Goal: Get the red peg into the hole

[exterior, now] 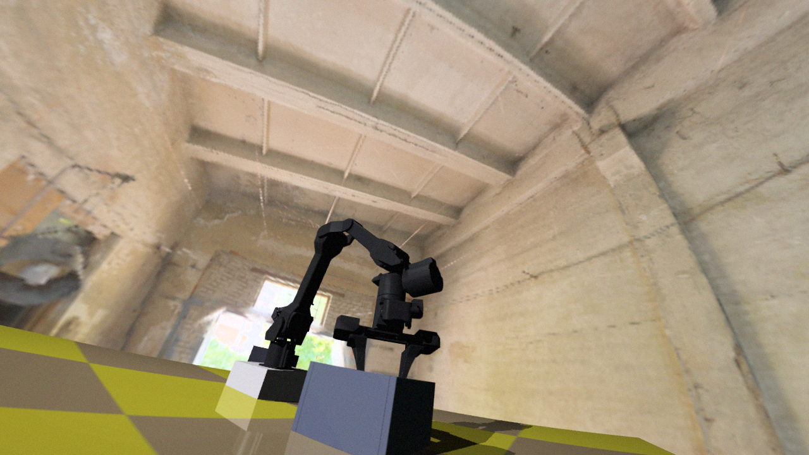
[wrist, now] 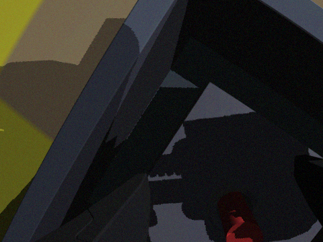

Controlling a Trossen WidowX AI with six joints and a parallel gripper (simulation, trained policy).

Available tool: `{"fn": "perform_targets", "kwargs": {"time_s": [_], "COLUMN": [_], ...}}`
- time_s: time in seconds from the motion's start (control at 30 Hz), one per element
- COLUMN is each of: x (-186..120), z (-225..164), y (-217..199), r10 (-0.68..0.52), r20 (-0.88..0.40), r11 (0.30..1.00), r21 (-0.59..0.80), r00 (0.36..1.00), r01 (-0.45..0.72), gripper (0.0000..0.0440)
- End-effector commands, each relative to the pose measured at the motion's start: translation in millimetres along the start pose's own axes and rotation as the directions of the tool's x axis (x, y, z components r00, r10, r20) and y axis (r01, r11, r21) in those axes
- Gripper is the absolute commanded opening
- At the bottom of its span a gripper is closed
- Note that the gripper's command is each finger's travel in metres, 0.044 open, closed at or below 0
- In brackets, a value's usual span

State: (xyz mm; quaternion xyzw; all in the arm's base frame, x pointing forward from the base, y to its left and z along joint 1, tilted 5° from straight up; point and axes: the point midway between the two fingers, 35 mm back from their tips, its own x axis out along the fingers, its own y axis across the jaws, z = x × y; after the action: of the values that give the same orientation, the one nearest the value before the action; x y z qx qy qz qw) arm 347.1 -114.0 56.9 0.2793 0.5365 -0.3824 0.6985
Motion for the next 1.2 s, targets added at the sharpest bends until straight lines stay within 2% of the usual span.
{"fn": "perform_targets", "kwargs": {"time_s": [0.0, 0.13, 0.77, 1.17], "x": [-1, -2, -15, -15], "z": [11, 24, 84, 85], "y": [3, 6, 8, 8], "r10": [-0.003, 0.001, 0.022, 0.022], "r20": [0.013, 0.034, 0.183, 0.185], "r11": [1.000, 1.000, 1.000, 1.000], "r21": [-0.017, -0.027, 0.009, 0.011], "r00": [1.000, 0.999, 0.983, 0.982], "r01": [0.003, 0.000, -0.024, -0.025], "gripper": [0.0364, 0.0440, 0.0440, 0.0440]}}
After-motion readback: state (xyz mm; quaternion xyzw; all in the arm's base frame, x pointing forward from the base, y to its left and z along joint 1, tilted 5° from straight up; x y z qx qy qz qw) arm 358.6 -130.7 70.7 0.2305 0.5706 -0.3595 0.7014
